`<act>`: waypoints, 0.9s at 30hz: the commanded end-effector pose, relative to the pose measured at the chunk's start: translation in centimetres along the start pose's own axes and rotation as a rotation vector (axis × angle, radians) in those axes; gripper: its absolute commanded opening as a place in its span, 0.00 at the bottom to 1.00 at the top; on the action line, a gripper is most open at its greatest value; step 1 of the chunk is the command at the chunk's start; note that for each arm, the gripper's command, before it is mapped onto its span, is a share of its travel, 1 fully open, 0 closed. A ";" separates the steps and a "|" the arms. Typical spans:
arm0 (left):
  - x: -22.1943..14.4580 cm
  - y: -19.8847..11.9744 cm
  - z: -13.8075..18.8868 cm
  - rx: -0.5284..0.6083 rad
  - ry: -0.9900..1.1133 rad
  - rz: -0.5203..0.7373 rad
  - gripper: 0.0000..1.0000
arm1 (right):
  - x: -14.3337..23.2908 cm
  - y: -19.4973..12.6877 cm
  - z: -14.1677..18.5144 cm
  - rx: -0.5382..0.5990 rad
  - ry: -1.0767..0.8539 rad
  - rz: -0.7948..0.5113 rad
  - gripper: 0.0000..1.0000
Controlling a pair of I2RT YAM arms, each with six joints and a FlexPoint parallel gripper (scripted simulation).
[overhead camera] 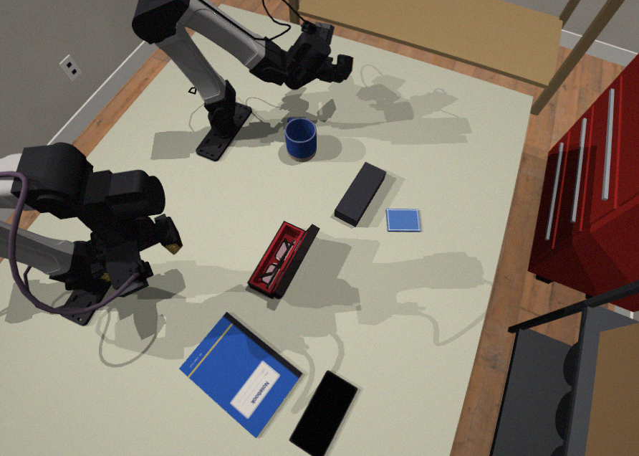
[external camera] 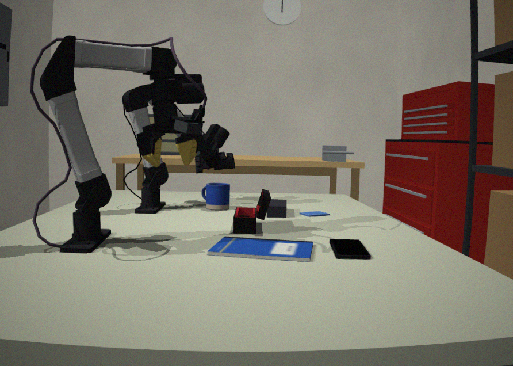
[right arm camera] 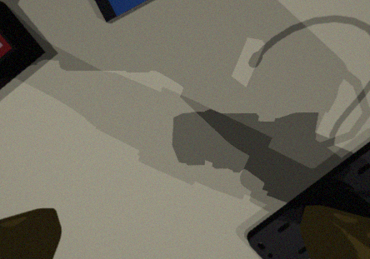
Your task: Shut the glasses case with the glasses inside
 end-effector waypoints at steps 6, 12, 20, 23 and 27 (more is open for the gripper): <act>-0.2 -0.1 -0.5 -0.010 -0.011 0.004 1.00 | 0.1 -0.2 -0.1 -0.005 0.002 -0.011 1.00; -0.2 -0.1 -0.5 -0.010 -0.011 0.004 1.00 | 0.1 -0.2 -0.1 -0.005 0.002 -0.011 1.00; -0.3 -0.1 -0.3 -0.005 0.001 0.017 1.00 | 0.7 -0.3 -0.4 -0.018 -0.028 -0.037 1.00; -0.3 -0.6 0.1 0.004 0.027 0.042 1.00 | 2.4 -0.5 -0.7 -0.040 -0.129 -0.083 1.00; -0.3 -1.9 1.1 0.023 0.086 0.104 1.00 | 5.8 -0.6 -0.9 -0.062 -0.347 -0.164 1.00</act>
Point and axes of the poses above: on each arm, the point where the finger pads meet when closed, its own y axis out along the fingers, its own x axis across the jaws, z = x × y, the point moved 1 cm from there along -y, back along the fingers, and after that the axes turned 4 degrees about y, right-handed, at the moved point
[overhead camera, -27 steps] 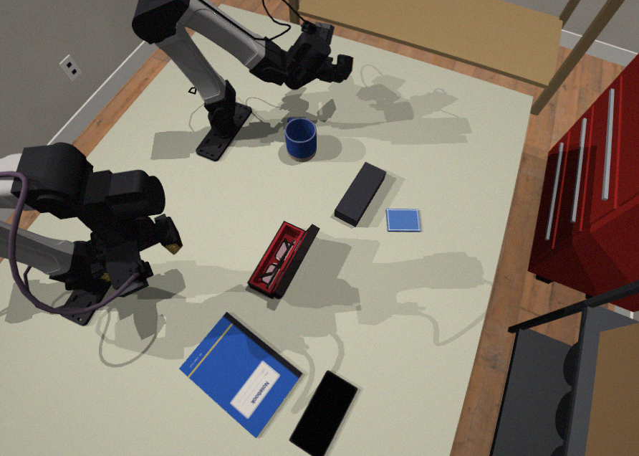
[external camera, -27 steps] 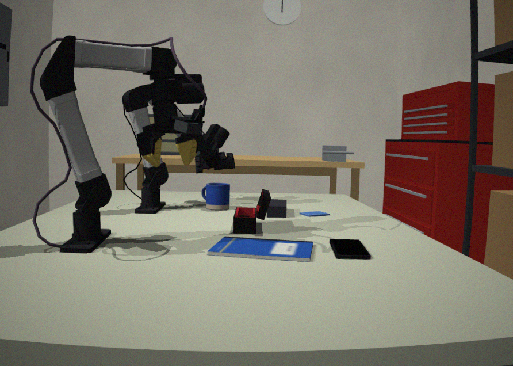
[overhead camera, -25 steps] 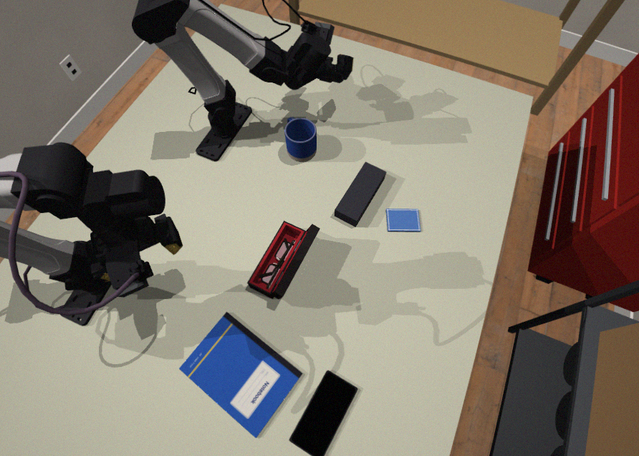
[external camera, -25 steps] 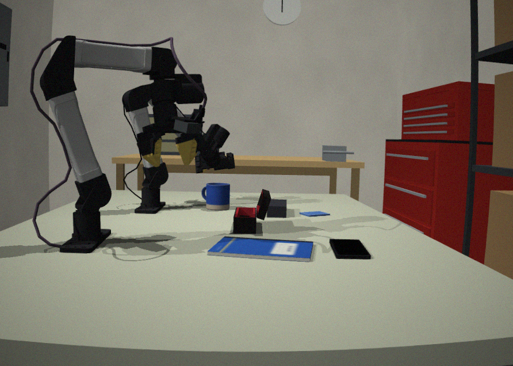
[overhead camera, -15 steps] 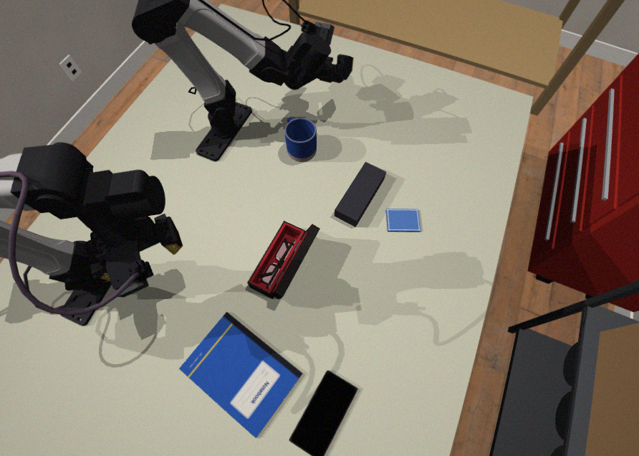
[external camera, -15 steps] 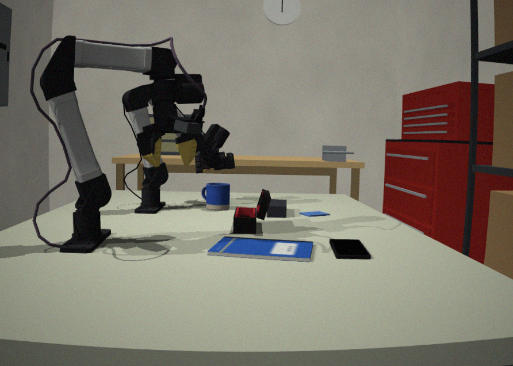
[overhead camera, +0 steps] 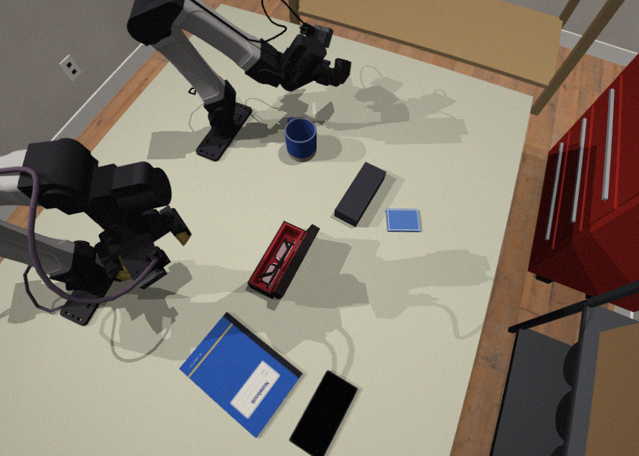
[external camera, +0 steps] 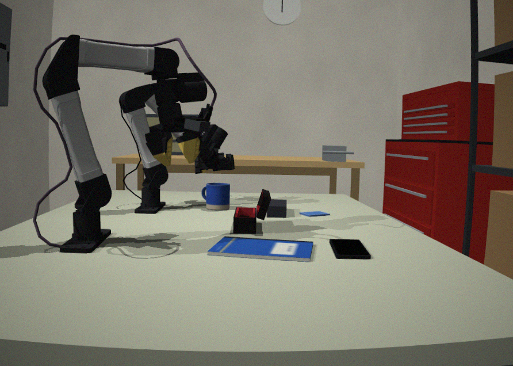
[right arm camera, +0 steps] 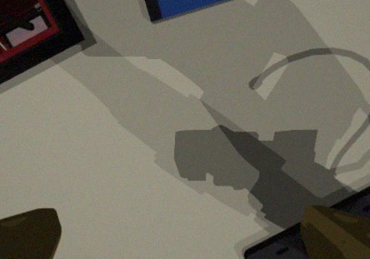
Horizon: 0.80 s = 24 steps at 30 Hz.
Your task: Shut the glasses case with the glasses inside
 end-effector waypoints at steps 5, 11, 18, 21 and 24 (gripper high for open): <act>-0.4 -3.1 1.6 0.023 0.107 0.153 1.00 | 7.3 0.0 -2.5 -0.085 -0.420 -0.186 1.00; -0.5 -5.0 2.8 0.041 0.176 0.240 1.00 | 10.5 0.2 -3.4 -0.119 -0.636 -0.256 1.00; -0.6 -8.5 4.9 0.063 0.291 0.404 1.00 | 14.7 0.7 -4.6 -0.154 -0.895 -0.336 1.00; -0.9 -10.2 5.0 0.058 0.322 0.482 1.00 | 15.7 0.8 -5.0 -0.160 -0.949 -0.351 1.00; -0.9 -10.7 5.2 0.059 0.336 0.506 1.00 | 15.9 0.9 -5.1 -0.161 -0.959 -0.354 1.00</act>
Point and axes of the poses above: on each arm, the point where the finger pads meet when closed, its own y axis out along the fingers, its own x axis across the jaws, z = x × y, the point moved 1 cm from there along -y, back along the fingers, and after that the axes turned 4 degrees about y, right-handed, at the moved point
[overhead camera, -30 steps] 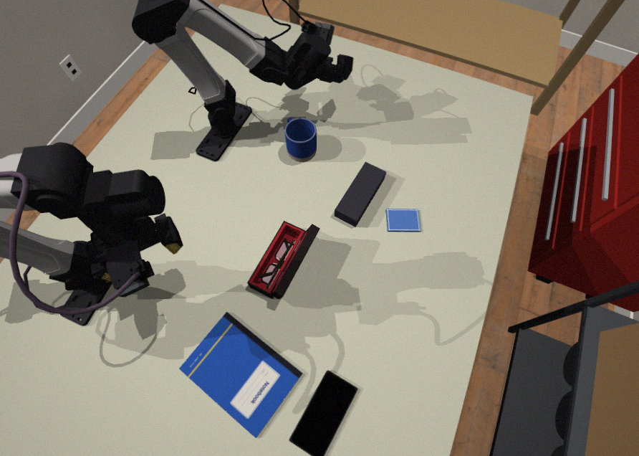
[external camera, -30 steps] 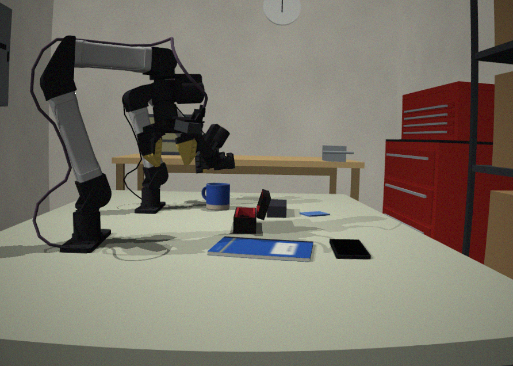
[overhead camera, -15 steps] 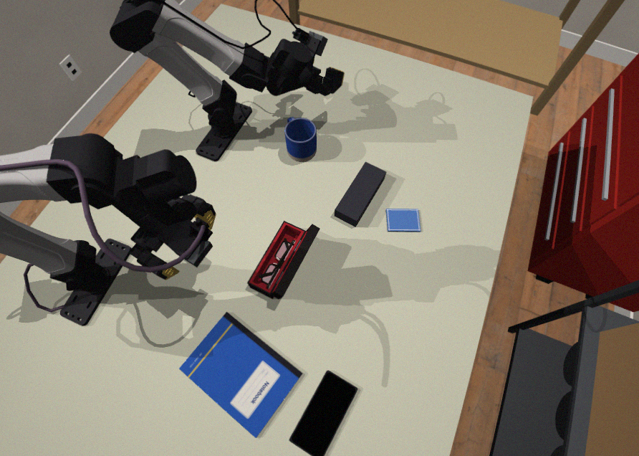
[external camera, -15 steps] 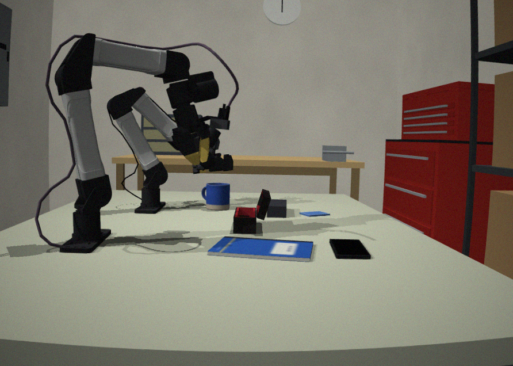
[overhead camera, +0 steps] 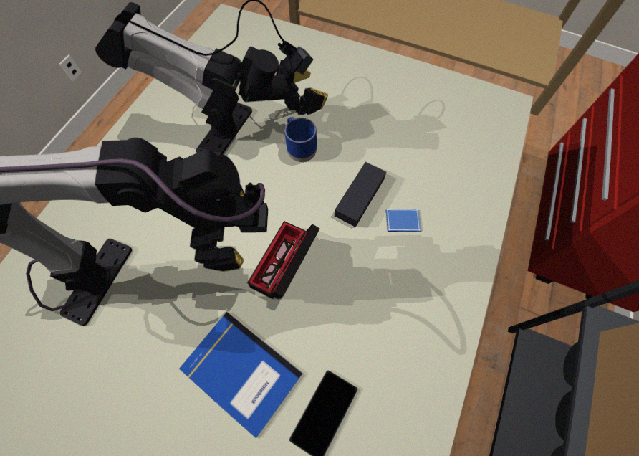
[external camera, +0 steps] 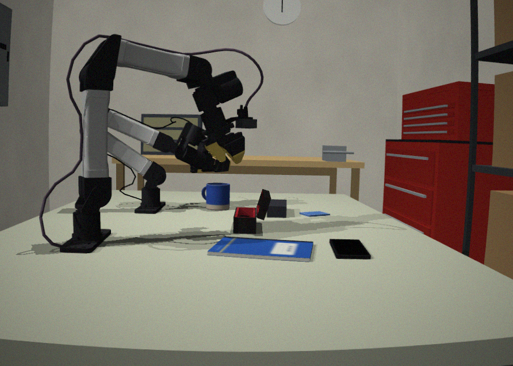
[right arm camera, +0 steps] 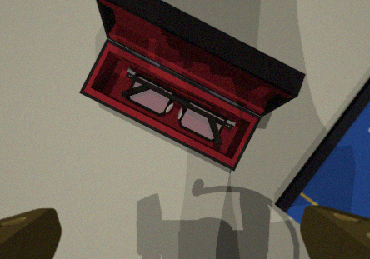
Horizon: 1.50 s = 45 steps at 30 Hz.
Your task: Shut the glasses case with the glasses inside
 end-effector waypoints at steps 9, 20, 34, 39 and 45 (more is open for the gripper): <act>-3.5 -4.9 2.1 0.052 0.158 0.256 1.00 | 0.7 0.5 -2.0 -0.017 -0.092 -0.057 1.00; -8.8 -9.5 3.2 0.045 0.279 0.594 1.00 | 0.7 0.5 -2.0 -0.019 -0.085 -0.057 1.00; -16.9 -19.9 5.5 0.033 0.541 1.225 1.00 | -2.6 4.6 -1.2 0.013 -0.399 -0.222 0.84; -18.8 -21.9 6.4 0.040 0.618 1.352 1.00 | -6.1 7.3 0.6 0.012 -0.522 -0.381 0.84; -20.3 -23.2 7.4 0.058 0.686 1.438 1.00 | -8.2 9.7 1.8 -0.106 -0.626 -0.587 0.84</act>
Point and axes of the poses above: on each arm, the point where the finger pads meet when closed, its own y axis out along the fingers, its own x axis across the jaws, z = x × y, the point moved 1 cm from there along -y, back along the fingers, and after that the axes turned 4 degrees about y, right-handed, at the moved point
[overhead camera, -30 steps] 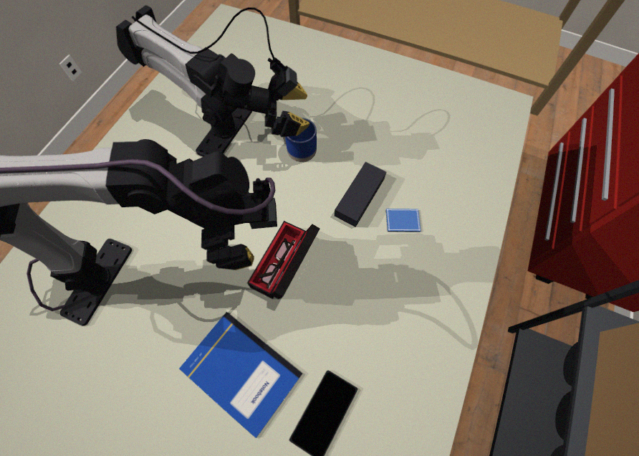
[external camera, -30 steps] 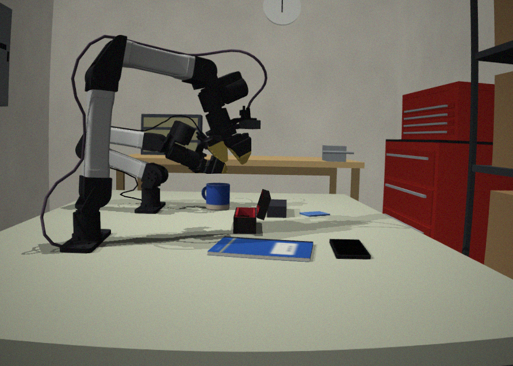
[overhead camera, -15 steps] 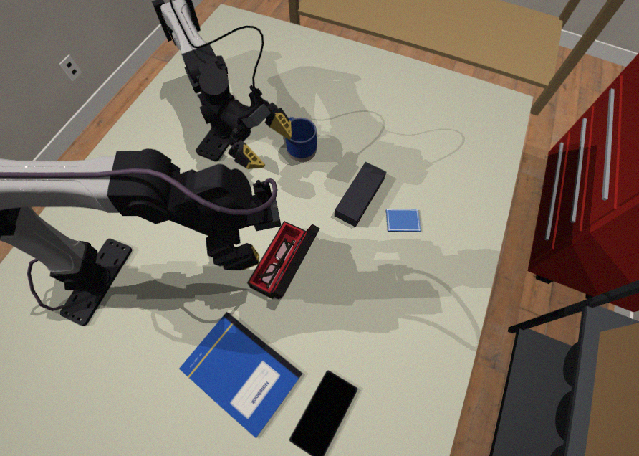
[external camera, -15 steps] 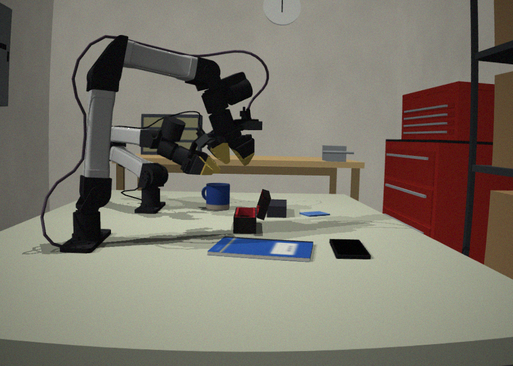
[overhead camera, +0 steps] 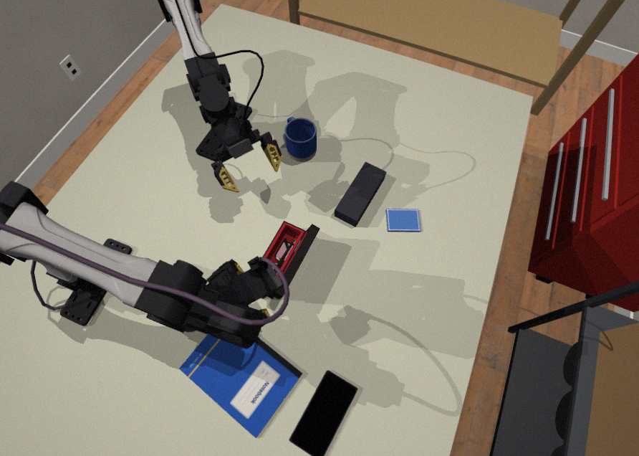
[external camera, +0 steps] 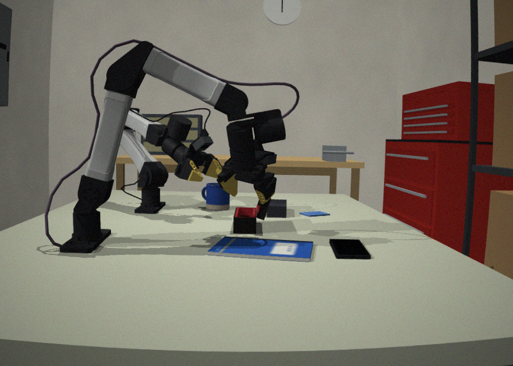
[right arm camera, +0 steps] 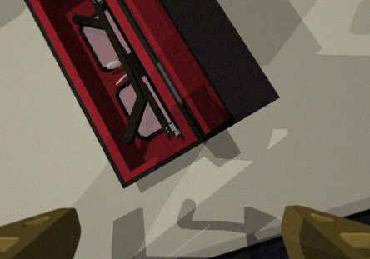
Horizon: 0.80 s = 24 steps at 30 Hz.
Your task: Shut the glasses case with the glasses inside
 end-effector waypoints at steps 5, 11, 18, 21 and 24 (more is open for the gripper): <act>-1.9 1.5 -2.8 -0.051 0.053 0.119 1.00 | -0.1 2.1 0.5 -0.217 -0.267 -0.253 0.84; -2.4 1.9 -2.9 -0.045 0.068 0.146 1.00 | -0.7 2.4 1.0 -0.411 -0.368 -0.317 0.84; -2.4 2.2 -2.9 -0.034 0.069 0.146 1.00 | -1.8 3.3 2.6 -0.648 -0.459 -0.339 0.84; -2.4 2.2 -2.9 -0.033 0.069 0.146 1.00 | -1.3 4.4 3.6 -0.706 -0.450 -0.365 0.84; -2.4 2.2 -2.9 -0.033 0.067 0.146 1.00 | -1.2 4.7 3.8 -0.720 -0.449 -0.373 0.84</act>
Point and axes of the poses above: on each arm, the point where the finger pads meet when closed, its own y axis out along the fingers, its own x axis across the jaws, z = x × y, the point moved 1 cm from there along -y, back along the fingers, and after that the axes turned 4 degrees about y, right-handed, at the moved point
